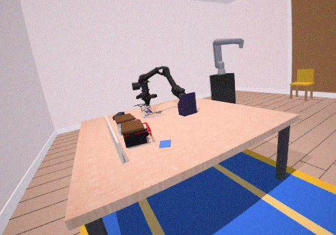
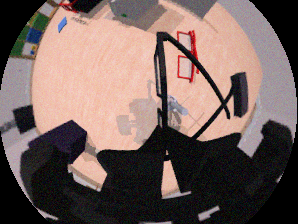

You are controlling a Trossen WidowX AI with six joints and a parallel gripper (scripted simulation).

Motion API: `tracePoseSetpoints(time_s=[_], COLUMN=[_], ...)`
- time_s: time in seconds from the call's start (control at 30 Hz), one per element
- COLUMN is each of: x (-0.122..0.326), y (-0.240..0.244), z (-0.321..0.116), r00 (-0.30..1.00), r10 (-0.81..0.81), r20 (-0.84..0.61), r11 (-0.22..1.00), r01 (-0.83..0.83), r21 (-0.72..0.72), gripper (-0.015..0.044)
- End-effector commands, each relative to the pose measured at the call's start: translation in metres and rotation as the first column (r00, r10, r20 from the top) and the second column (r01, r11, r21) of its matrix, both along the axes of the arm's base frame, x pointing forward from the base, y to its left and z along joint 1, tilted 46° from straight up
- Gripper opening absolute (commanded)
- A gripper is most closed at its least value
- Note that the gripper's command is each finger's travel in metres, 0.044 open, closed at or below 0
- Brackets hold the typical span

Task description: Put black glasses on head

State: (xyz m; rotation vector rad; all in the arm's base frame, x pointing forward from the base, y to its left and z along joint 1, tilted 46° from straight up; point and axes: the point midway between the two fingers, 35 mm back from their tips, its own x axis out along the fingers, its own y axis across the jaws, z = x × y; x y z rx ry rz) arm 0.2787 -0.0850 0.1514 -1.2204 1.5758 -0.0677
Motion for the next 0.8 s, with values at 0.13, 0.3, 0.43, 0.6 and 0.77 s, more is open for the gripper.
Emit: tracePoseSetpoints(time_s=[0.13,0.3,0.43,0.6,0.77], x=[0.000,0.000,0.000,0.001,0.001], y=[-0.027,-0.027,-0.026,-0.021,-0.020], z=[-0.025,-0.026,-0.027,-0.032,-0.033], r00=[1.000,1.000,1.000,1.000,1.000], r10=[-0.001,-0.001,-0.001,-0.001,-0.001], r20=[-0.009,-0.009,-0.009,-0.009,-0.009], r11=[1.000,1.000,1.000,1.000,1.000], r01=[0.001,0.001,0.001,0.001,0.001], r21=[-0.005,-0.006,-0.006,-0.005,-0.005], gripper=[0.0000,0.0000,0.0000,0.0000,0.0000])
